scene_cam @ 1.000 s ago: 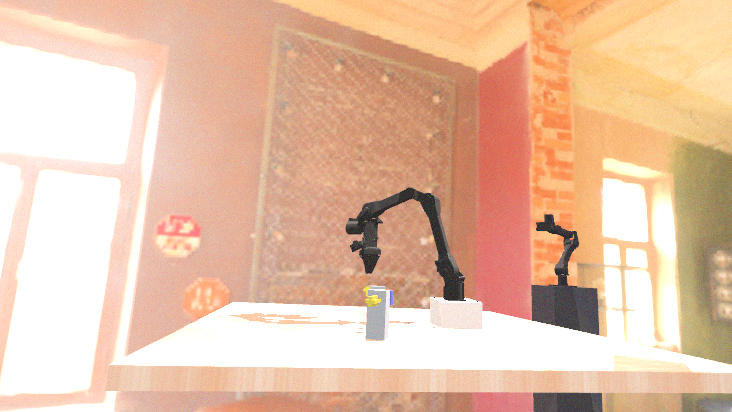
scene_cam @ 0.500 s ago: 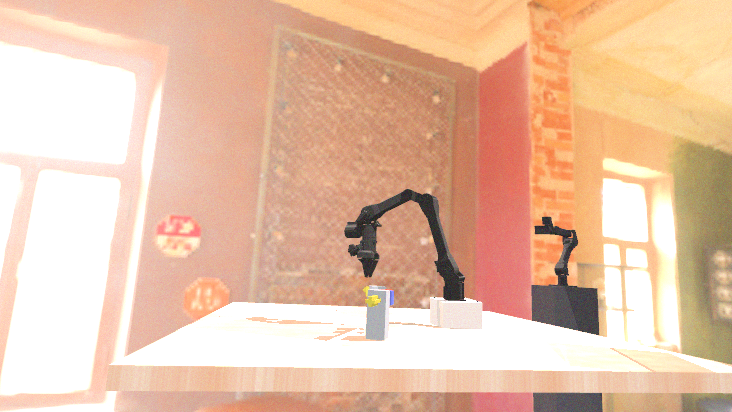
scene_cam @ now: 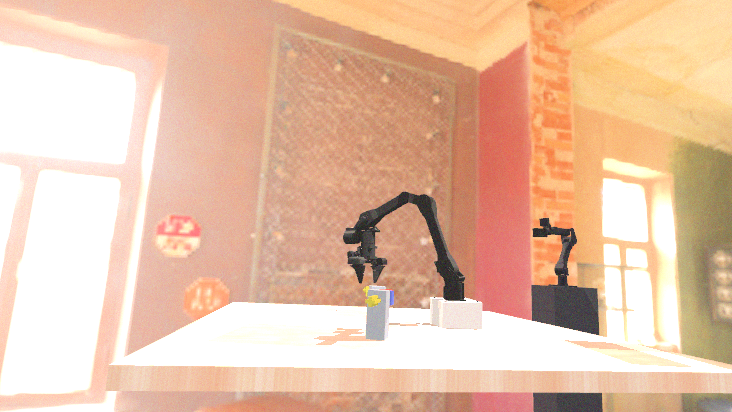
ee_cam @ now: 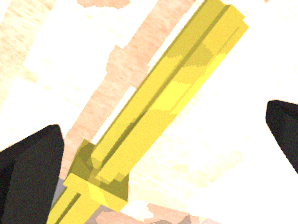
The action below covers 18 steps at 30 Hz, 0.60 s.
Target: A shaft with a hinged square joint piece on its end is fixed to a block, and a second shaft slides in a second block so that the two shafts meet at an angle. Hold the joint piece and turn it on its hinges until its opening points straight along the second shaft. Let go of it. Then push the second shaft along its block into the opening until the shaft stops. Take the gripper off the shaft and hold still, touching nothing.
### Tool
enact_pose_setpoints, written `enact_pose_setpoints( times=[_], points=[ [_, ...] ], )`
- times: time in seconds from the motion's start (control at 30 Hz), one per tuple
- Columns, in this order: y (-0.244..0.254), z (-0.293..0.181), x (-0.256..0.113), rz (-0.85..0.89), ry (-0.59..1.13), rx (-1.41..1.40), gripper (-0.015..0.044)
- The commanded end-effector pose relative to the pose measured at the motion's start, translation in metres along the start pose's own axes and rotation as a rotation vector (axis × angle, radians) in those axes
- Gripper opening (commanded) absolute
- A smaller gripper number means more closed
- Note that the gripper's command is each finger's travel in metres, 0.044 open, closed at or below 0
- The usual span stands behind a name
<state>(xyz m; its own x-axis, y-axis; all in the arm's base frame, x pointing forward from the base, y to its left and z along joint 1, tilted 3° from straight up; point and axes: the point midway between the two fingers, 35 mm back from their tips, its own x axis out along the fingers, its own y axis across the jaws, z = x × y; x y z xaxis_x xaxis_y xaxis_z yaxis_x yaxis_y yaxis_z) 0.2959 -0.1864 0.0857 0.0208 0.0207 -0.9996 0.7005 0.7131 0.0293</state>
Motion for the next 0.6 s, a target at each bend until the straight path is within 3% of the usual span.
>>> enact_pose_setpoints(
  times=[0.0,0.57],
  points=[
    [0.0,0.0,0.008,-0.009,0.004,0.163,0.044],
    [0.0,0.0,0.033,-0.033,0.012,0.72,0.044]
  ],
)
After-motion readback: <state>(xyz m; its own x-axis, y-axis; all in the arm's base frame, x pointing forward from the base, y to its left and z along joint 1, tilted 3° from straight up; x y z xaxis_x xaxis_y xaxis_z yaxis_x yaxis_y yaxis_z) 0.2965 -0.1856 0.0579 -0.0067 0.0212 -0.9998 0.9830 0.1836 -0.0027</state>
